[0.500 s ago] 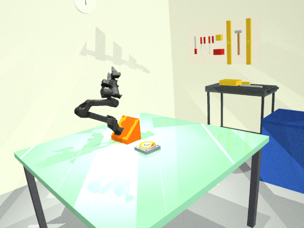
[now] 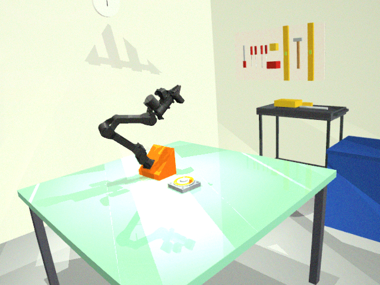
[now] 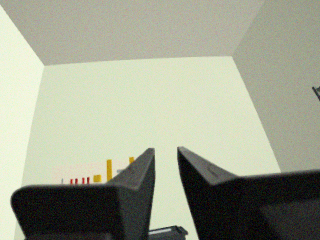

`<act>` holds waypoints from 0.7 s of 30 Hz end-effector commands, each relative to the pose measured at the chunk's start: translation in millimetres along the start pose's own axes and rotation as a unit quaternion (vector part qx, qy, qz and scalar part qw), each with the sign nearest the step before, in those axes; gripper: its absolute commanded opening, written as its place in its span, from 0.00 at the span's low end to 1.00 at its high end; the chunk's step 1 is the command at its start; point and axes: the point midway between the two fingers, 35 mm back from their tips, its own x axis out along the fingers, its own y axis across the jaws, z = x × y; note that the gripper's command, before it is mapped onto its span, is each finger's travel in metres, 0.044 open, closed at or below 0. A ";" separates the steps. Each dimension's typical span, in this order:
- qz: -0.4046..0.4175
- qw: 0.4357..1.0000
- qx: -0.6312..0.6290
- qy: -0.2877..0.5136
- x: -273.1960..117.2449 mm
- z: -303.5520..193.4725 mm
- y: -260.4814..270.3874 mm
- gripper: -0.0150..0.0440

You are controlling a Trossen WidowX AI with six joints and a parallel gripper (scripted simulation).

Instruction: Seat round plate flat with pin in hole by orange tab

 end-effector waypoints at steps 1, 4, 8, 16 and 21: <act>-0.118 0.985 0.066 0.107 5.0 -41.1 -68.9 0.25; -0.179 0.966 0.099 0.161 -1.1 -63.7 -102.1 0.25; -0.296 0.906 0.155 0.261 -29.4 -105.7 -160.4 0.25; -0.465 0.755 0.214 0.409 -121.3 -159.2 -236.6 0.25; -0.543 0.636 0.243 0.492 -182.7 -177.2 -255.7 0.25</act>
